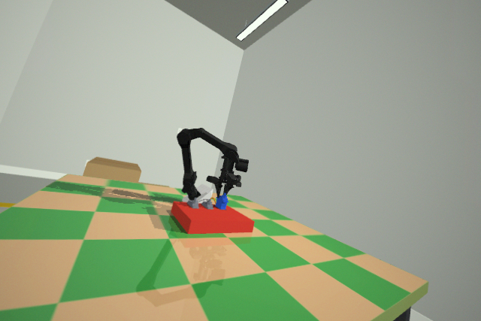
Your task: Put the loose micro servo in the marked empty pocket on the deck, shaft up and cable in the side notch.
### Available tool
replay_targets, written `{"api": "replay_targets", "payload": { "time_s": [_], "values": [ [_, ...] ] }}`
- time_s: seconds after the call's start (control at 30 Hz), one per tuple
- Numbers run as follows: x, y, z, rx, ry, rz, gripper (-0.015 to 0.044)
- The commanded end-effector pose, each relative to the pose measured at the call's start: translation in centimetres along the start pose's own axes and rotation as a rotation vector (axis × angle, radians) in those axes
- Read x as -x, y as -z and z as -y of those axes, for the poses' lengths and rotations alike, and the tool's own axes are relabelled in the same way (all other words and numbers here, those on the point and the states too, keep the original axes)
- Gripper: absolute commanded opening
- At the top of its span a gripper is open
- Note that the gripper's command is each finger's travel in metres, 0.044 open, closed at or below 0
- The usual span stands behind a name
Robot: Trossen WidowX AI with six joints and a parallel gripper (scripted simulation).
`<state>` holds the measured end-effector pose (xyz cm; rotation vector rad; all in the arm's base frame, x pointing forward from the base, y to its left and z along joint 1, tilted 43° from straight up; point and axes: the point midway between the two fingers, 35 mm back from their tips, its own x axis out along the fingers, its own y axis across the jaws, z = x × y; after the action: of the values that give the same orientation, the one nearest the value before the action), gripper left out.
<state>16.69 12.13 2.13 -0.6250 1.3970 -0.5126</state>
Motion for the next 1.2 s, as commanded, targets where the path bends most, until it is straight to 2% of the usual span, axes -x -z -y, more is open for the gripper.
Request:
{"api": "replay_targets", "payload": {
  "time_s": [0.0, 1.17],
  "values": [
    [-0.4, 0.0, 0.0, 0.003, 0.002, 0.003, 0.0],
    [-3.9, 0.0, 0.0, 0.003, 0.003, 0.004, 0.0]
  ]
}}
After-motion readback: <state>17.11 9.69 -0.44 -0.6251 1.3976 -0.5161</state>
